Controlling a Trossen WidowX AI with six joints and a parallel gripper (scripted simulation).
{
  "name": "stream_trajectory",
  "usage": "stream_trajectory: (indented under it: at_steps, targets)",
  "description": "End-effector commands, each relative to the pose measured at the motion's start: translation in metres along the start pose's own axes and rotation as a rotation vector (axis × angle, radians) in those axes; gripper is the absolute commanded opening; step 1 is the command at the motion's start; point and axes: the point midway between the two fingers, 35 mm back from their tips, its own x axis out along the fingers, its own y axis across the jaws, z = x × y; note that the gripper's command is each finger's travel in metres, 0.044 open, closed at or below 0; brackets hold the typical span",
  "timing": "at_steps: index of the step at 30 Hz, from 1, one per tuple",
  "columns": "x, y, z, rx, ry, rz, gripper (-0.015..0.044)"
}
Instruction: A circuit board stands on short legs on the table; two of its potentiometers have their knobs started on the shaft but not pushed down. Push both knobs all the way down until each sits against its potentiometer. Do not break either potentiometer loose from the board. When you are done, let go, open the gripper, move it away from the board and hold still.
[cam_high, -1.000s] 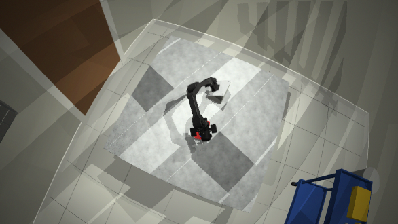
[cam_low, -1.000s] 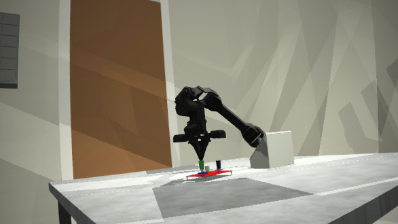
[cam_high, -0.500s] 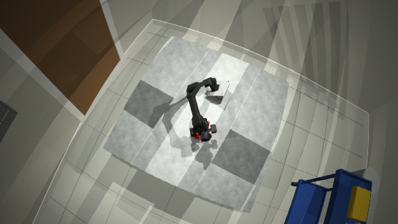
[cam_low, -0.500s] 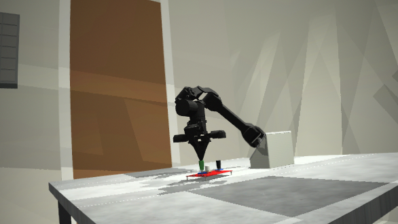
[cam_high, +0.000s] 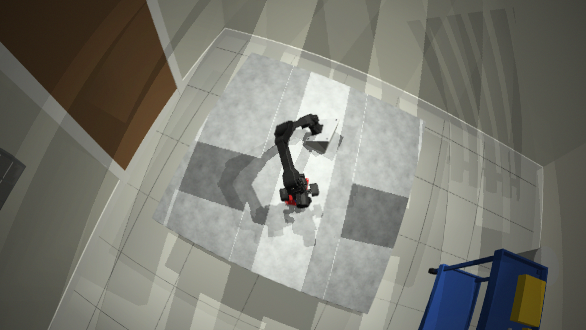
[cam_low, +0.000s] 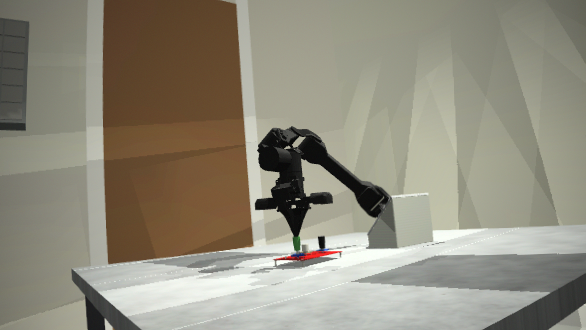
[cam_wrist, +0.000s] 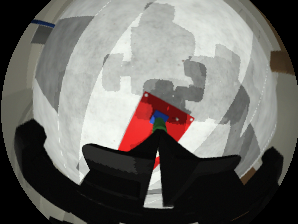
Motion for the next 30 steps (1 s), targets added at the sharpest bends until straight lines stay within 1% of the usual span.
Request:
stream_trajectory:
  at_steps: [1,30]
  targets:
    - [0.0038,-0.0016,-0.0008,-0.001,0.004,-0.002,0.0000]
    - [0.0078,-0.0017,-0.0008,-0.001,0.004,-0.002,0.0000]
